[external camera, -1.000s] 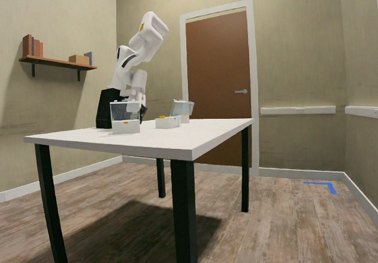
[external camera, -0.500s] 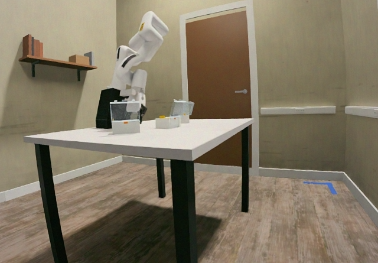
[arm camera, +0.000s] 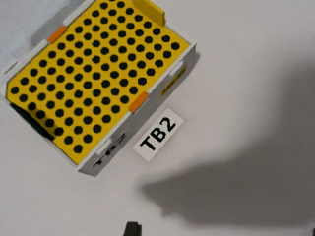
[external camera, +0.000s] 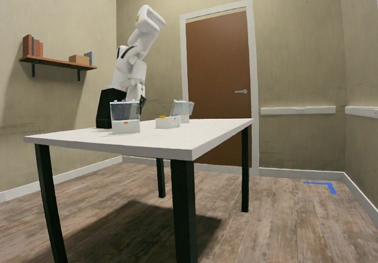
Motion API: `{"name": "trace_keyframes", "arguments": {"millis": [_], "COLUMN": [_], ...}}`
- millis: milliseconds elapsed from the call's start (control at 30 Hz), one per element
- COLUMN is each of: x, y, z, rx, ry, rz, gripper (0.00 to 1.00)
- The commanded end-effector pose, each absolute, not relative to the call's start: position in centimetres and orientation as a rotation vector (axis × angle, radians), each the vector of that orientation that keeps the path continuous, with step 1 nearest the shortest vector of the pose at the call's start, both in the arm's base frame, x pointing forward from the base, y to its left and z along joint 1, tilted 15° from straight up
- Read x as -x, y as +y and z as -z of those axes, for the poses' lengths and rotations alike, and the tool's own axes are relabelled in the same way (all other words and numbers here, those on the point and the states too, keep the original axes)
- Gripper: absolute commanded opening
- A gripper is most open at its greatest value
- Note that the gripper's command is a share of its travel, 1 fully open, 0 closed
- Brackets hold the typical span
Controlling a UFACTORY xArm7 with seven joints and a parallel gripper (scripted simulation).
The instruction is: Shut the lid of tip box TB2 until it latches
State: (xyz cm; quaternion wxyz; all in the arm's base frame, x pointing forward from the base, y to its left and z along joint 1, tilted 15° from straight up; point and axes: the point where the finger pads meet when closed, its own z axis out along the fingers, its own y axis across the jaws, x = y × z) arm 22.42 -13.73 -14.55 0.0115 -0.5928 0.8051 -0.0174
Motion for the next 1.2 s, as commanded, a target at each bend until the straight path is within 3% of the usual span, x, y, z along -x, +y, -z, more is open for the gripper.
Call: {"name": "trace_keyframes", "arguments": {"millis": [0, 533, 933, 967, 1167], "x": [-22.2, -21.4, -21.4, -21.4, -21.4], "y": [-14.5, -16.2, -16.2, -16.2, -16.2], "z": [11.5, 4.8, 4.8, 4.8, 4.8], "rx": [1.849, 1.849, 1.849, 1.849, 1.849], "ry": [2.512, 2.512, 2.512, 2.512, 2.512], "rz": [0.048, 0.049, 0.049, 0.049, 0.049], "gripper": [1.00, 1.00, 1.00, 0.00, 0.00]}}
